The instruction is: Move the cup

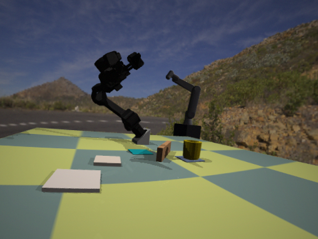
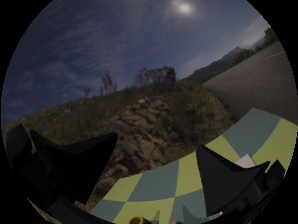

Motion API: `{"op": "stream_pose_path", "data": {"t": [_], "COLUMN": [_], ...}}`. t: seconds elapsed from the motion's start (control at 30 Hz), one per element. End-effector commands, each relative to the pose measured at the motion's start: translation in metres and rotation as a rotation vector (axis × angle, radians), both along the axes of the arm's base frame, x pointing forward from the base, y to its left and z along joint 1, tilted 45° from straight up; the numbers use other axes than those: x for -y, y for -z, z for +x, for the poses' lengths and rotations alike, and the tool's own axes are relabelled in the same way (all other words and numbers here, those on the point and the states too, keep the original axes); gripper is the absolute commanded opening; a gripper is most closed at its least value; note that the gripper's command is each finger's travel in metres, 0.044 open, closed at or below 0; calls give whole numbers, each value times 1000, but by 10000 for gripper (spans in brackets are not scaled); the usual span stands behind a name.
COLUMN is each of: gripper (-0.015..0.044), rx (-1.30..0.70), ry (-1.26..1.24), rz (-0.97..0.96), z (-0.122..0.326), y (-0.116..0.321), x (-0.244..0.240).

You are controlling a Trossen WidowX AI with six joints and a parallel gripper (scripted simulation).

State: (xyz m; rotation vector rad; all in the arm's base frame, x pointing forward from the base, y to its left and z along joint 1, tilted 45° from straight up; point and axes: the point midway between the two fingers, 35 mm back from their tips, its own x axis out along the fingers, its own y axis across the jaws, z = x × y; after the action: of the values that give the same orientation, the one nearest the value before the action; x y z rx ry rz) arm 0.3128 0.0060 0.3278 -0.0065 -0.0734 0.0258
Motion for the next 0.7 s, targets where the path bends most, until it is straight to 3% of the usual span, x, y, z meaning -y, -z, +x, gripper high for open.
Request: {"op": "stream_pose_path", "data": {"t": [0.0,0.27,0.47,0.67], "gripper": [374,166,166,166], "rx": [-11,-500,-828,-1038], "ry": [1,137,395,752], "rz": [9,346,535,602], "z": [2,59,73,64], "y": [2,93,170,237], "x": [0,-13,-25,-34]}}
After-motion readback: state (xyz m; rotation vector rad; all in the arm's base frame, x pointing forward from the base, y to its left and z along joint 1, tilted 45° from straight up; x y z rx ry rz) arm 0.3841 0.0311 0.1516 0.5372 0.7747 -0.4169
